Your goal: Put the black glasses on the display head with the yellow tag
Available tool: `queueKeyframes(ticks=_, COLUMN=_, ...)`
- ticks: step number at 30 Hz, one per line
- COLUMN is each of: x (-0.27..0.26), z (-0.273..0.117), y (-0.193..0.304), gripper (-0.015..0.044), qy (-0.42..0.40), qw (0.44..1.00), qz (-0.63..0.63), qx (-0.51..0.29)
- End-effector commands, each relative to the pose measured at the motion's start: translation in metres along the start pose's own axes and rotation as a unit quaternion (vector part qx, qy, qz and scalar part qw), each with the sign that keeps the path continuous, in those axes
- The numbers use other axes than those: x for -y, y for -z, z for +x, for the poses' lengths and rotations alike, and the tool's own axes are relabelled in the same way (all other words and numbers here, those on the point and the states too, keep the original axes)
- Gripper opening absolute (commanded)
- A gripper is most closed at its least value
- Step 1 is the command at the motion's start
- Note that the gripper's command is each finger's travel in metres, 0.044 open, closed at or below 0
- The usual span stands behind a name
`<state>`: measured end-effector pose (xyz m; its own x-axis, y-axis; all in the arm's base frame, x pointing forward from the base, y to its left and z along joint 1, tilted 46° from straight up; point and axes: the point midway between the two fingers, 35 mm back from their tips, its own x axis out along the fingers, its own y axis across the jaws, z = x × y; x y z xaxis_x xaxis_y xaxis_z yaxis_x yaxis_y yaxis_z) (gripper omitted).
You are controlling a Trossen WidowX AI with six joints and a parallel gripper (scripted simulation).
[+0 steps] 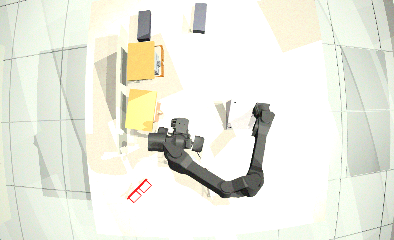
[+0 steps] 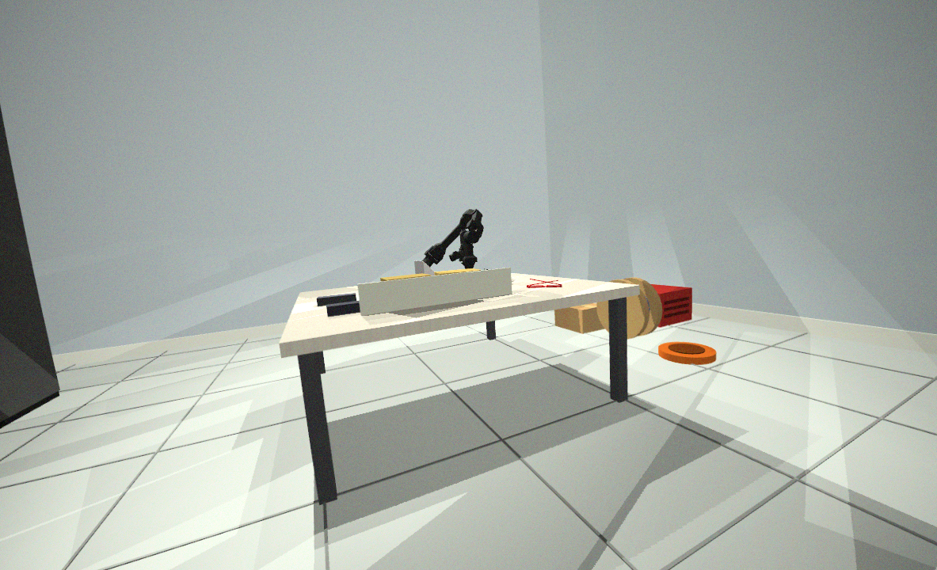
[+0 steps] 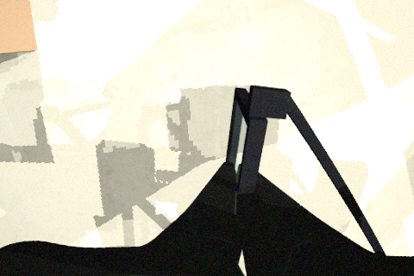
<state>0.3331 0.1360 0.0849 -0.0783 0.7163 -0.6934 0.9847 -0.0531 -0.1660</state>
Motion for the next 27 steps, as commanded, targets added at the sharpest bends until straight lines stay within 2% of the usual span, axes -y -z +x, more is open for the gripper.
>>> queueKeyframes(ticks=1, x=0.000, z=0.000, y=0.001, gripper=0.0000, qy=0.000, qw=1.000, qz=-0.001, qx=-0.001)
queueKeyframes(ticks=12, x=0.000, z=-0.003, y=0.011, gripper=0.0000, qy=0.000, qw=1.000, qz=-0.001, qx=-0.001)
queueKeyframes(ticks=23, x=0.000, z=-0.056, y=0.012, gripper=0.0000, qy=0.000, qw=1.000, qz=-0.001, qx=0.000)
queueKeyframes(ticks=27, x=0.000, z=-0.060, y=0.011, gripper=0.0000, qy=0.000, qw=1.000, qz=-0.001, qx=0.000)
